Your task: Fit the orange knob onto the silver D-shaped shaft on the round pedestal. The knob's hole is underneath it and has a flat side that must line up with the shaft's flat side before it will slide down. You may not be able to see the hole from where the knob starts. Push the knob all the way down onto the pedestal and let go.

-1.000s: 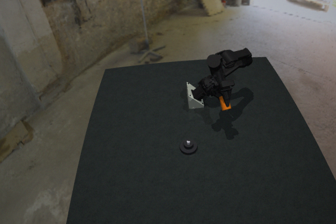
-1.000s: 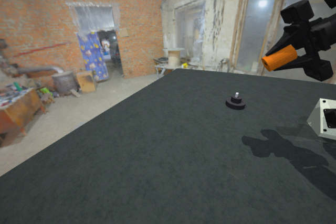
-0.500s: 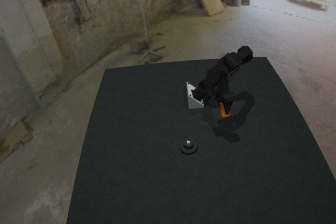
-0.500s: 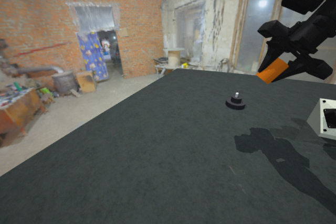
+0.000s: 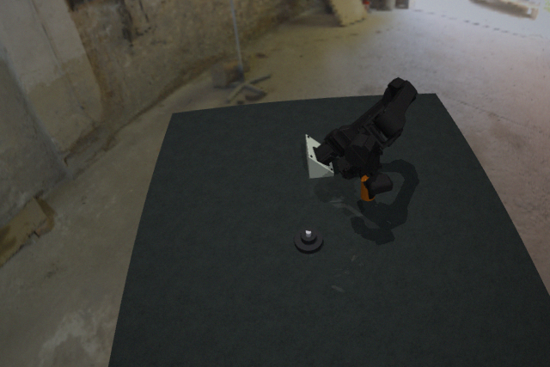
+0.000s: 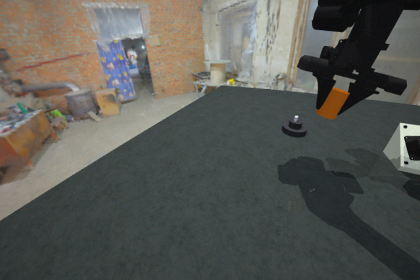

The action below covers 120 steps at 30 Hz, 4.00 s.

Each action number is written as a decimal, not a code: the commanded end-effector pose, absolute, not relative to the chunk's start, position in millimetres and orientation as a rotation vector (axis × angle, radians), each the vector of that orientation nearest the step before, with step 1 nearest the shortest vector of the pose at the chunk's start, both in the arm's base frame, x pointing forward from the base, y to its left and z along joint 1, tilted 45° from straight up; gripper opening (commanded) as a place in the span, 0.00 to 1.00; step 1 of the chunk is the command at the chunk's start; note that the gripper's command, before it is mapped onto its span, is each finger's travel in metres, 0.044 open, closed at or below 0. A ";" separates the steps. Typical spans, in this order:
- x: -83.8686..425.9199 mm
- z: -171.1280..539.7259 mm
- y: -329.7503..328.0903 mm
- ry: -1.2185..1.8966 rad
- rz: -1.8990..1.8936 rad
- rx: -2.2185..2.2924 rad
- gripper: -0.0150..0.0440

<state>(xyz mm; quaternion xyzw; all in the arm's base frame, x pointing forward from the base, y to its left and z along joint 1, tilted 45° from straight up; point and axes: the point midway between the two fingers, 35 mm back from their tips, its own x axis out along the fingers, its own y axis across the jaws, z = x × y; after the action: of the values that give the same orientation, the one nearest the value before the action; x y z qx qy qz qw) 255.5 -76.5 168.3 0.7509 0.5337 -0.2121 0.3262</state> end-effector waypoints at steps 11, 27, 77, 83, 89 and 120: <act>268.4 145.8 -57.9 1.572 -0.623 1.839 0.25; 287.8 93.1 -12.9 1.584 -0.600 1.798 0.25; 281.1 120.4 -37.9 1.598 -0.578 1.777 1.00; 281.4 119.2 -37.5 1.598 -0.578 1.777 1.00; 283.8 108.7 -27.3 1.598 -0.577 1.778 1.00; 292.7 73.4 6.4 1.597 -0.577 1.778 1.00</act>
<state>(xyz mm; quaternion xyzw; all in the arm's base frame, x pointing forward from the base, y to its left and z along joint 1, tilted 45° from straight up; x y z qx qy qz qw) 292.4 2.8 76.7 0.6796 0.6120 -0.2208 0.3388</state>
